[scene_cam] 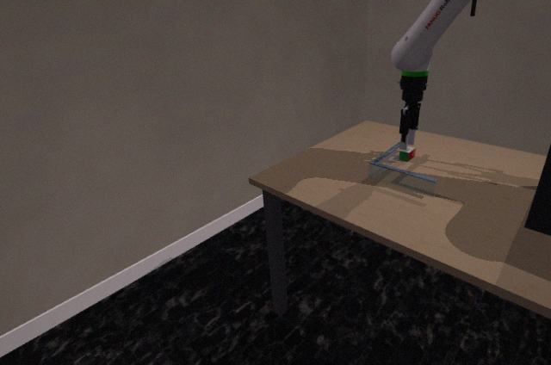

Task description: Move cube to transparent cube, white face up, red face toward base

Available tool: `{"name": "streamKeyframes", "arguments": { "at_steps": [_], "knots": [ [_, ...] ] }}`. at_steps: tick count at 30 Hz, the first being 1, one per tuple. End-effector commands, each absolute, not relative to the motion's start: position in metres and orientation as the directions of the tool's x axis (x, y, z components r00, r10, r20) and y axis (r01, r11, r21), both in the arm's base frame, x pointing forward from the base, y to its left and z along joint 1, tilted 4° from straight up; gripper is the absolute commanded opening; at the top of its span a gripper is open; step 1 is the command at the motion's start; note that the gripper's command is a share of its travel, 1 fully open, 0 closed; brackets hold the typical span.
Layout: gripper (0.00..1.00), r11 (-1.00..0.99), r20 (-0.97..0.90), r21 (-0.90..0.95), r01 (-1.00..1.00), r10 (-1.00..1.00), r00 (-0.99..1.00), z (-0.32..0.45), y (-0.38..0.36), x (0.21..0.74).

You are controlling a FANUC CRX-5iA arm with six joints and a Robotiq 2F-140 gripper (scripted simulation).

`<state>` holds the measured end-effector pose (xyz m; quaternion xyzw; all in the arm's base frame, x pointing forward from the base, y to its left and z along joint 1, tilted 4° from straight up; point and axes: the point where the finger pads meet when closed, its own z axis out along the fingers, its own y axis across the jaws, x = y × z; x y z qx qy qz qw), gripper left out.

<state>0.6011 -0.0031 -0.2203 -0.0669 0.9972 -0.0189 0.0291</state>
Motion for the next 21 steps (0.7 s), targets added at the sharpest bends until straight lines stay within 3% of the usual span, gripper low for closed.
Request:
{"name": "streamKeyframes", "arguments": {
  "at_steps": [1,21],
  "knots": [
    [0.41,0.990,-0.056,-0.042,-0.132,-0.134,-0.989,-0.2210,-0.0033,0.6013],
    [0.41,0.990,-0.056,-0.042,-0.132,-0.134,-0.989,-0.2230,-0.0035,0.6016]
  ]
}}
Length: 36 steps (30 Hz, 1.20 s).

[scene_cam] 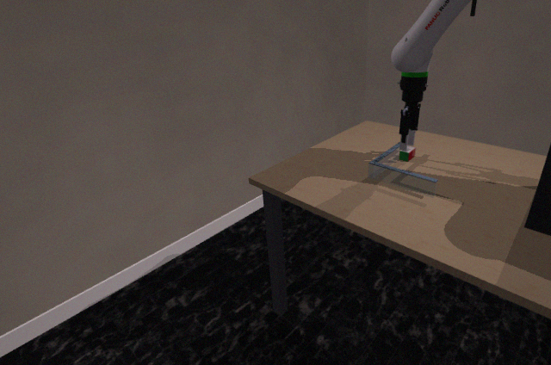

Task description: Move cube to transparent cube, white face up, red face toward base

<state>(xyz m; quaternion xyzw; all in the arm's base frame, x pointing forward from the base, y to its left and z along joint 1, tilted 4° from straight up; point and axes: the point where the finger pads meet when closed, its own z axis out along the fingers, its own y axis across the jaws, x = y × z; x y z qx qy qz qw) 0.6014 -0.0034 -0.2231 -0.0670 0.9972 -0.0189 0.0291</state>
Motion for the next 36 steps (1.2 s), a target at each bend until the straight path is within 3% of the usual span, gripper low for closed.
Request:
{"name": "streamKeyframes", "arguments": {
  "at_steps": [1,36],
  "knots": [
    [0.41,0.990,-0.056,-0.042,-0.132,-0.134,-0.989,-0.223,-0.004,0.602],
    [0.41,0.990,-0.056,-0.042,-0.132,-0.134,-0.989,-0.267,-0.005,0.604]
  ]
}}
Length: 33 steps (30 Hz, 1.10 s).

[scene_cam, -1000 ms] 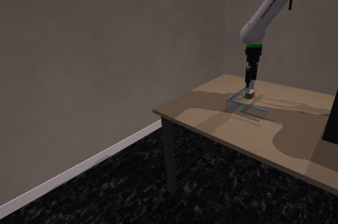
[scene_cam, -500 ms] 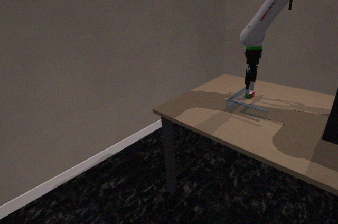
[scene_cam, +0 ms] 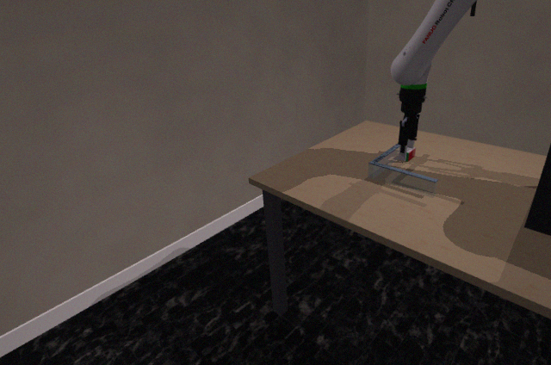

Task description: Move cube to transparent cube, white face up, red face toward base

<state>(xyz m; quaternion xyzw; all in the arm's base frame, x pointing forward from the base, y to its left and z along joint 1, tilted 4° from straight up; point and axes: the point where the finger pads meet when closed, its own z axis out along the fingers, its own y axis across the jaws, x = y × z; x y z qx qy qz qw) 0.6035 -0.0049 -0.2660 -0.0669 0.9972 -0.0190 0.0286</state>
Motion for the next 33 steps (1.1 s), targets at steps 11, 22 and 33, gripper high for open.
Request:
{"name": "streamKeyframes", "arguments": {
  "at_steps": [11,22,33],
  "knots": [
    [0.41,0.990,-0.056,-0.042,-0.132,-0.134,-0.989,-0.2670,-0.0049,0.6042],
    [0.00,0.990,-0.056,-0.042,-0.132,-0.134,-0.989,-0.2670,-0.0049,0.6042],
    [0.00,0.990,-0.056,-0.042,-0.132,-0.134,-0.989,-0.2670,-0.0049,0.6042]
  ]
}}
